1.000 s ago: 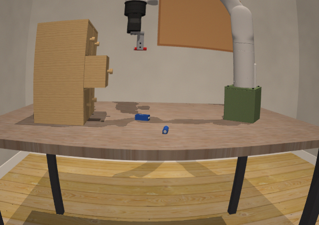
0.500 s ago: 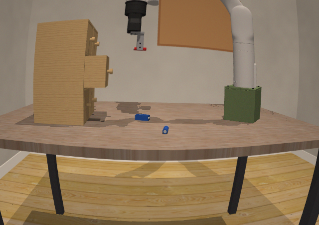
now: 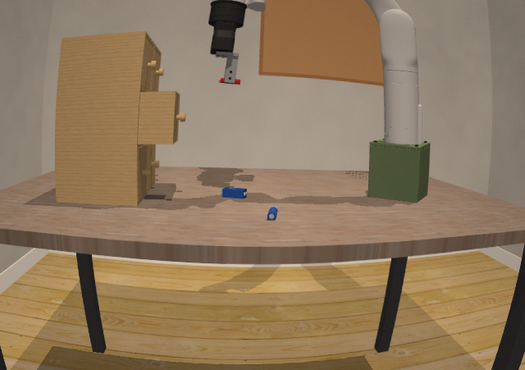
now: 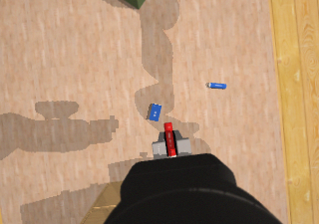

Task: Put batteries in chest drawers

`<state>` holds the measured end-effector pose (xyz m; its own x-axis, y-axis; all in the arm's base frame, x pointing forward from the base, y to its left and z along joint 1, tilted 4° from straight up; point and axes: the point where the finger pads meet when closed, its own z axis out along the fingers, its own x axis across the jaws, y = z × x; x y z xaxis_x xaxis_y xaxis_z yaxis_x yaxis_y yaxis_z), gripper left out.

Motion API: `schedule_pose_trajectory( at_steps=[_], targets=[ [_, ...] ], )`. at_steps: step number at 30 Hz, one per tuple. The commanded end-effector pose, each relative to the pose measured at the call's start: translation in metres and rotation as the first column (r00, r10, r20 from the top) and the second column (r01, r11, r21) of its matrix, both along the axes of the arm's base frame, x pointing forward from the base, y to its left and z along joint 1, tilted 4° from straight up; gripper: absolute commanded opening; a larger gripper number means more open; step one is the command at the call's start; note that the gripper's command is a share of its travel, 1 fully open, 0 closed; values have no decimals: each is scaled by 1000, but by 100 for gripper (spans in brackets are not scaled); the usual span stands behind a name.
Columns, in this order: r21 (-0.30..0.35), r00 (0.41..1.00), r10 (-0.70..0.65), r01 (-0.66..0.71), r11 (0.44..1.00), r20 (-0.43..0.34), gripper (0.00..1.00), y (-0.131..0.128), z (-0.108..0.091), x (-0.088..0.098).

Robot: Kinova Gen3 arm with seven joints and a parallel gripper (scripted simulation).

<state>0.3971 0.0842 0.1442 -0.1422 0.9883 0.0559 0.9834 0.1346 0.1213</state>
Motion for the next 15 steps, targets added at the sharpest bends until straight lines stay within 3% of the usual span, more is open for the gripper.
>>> schedule_pose_trajectory(
  at_steps=[1, 15],
  targets=[
    [-3, 1000, -3, 3, 1000, 20, 24, -3, 2, -1],
    [12, 992, -10, 8, 1000, 129, 24, -3, 2, -3]
  ],
)
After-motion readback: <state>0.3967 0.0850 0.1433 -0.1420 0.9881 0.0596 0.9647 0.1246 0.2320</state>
